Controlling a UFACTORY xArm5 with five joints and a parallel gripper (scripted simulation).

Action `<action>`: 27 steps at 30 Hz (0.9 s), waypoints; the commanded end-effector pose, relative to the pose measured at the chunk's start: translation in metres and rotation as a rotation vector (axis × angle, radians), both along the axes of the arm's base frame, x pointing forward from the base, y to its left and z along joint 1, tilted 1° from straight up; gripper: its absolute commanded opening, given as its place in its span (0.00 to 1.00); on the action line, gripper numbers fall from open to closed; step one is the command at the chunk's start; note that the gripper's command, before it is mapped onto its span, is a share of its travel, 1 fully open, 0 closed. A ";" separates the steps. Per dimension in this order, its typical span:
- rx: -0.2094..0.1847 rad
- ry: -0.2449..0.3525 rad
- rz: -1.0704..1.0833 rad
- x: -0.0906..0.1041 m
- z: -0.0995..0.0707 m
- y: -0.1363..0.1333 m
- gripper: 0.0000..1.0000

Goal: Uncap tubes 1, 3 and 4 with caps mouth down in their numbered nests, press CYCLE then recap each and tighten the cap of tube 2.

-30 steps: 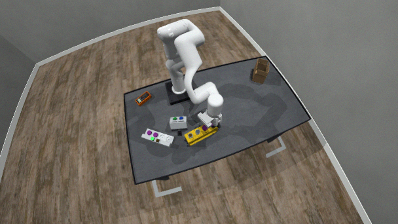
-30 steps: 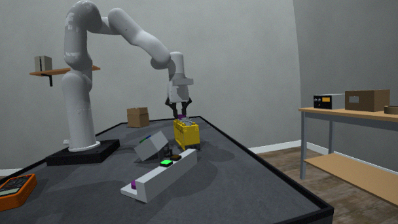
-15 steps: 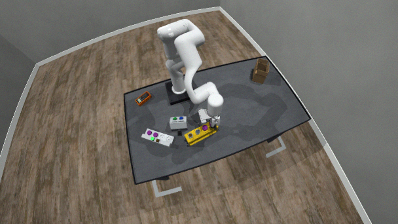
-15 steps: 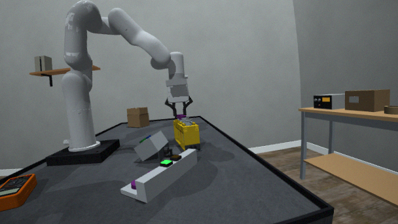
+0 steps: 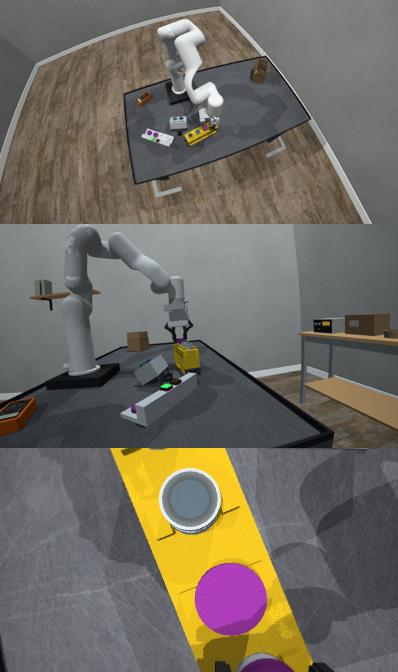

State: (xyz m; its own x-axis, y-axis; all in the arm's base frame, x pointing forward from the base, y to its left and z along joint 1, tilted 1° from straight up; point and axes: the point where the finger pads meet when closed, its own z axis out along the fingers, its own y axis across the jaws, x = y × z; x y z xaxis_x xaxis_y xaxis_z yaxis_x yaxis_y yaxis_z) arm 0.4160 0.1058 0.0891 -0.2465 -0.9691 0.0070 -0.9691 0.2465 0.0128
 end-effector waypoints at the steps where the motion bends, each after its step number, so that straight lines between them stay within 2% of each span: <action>1: 0.009 -0.002 0.000 0.001 0.002 0.000 0.46; 3: 0.009 -0.002 0.000 0.001 0.002 0.000 0.46; 24: 0.019 -0.003 0.760 0.001 0.003 0.000 0.46; 27: 0.019 -0.003 0.785 0.001 0.003 0.000 0.46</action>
